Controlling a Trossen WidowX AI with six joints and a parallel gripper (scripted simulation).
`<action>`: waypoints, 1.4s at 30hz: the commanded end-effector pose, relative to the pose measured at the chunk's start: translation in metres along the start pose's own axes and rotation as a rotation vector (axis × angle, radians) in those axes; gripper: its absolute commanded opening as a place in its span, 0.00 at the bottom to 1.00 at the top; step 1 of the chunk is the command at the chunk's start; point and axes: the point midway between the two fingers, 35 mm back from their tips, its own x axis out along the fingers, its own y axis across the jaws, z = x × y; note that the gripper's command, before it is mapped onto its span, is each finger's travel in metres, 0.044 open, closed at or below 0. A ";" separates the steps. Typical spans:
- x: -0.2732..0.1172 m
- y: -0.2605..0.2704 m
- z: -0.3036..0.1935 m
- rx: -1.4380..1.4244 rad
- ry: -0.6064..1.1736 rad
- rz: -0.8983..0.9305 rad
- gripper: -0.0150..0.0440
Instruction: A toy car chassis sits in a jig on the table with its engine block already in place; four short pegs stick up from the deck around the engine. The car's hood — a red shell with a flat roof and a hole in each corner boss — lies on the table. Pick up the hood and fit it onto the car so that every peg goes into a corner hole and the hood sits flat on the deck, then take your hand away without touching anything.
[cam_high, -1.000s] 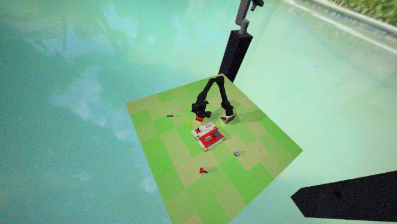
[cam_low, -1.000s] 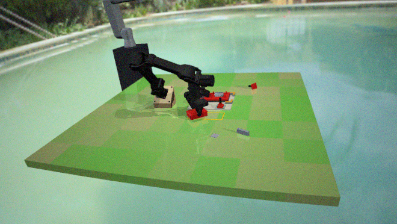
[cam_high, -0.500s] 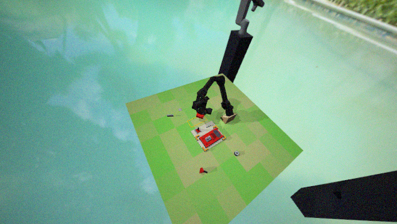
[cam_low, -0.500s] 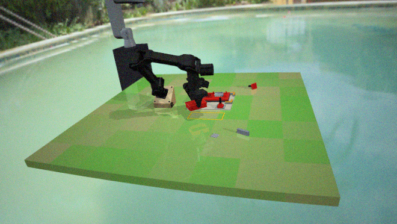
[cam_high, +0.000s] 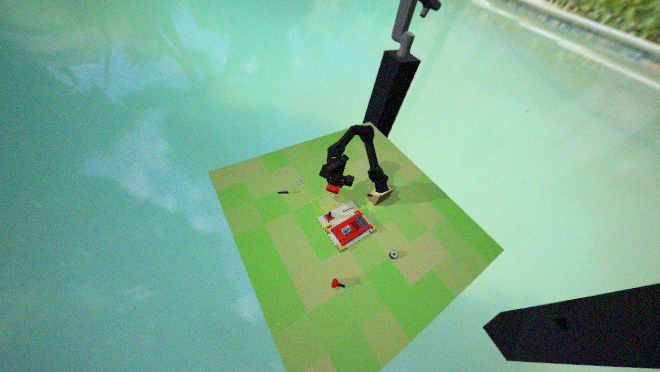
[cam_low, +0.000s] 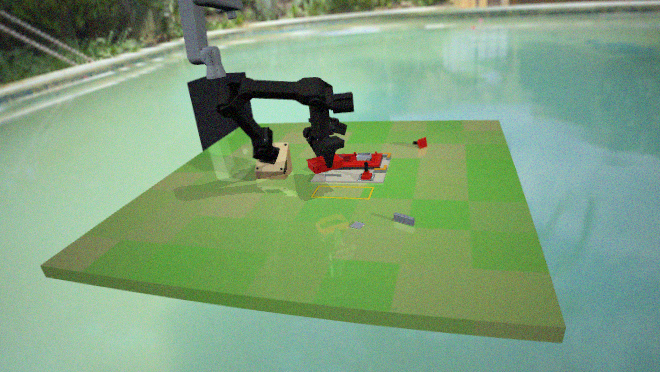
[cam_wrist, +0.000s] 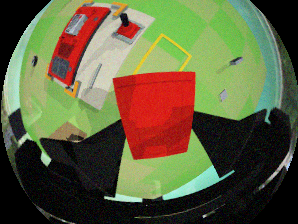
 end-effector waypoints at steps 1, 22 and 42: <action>0.000 0.001 0.006 0.014 -0.002 0.002 0.25; -0.009 0.030 0.091 0.239 -0.019 0.020 0.25; -0.011 0.085 0.164 0.456 -0.019 0.028 0.25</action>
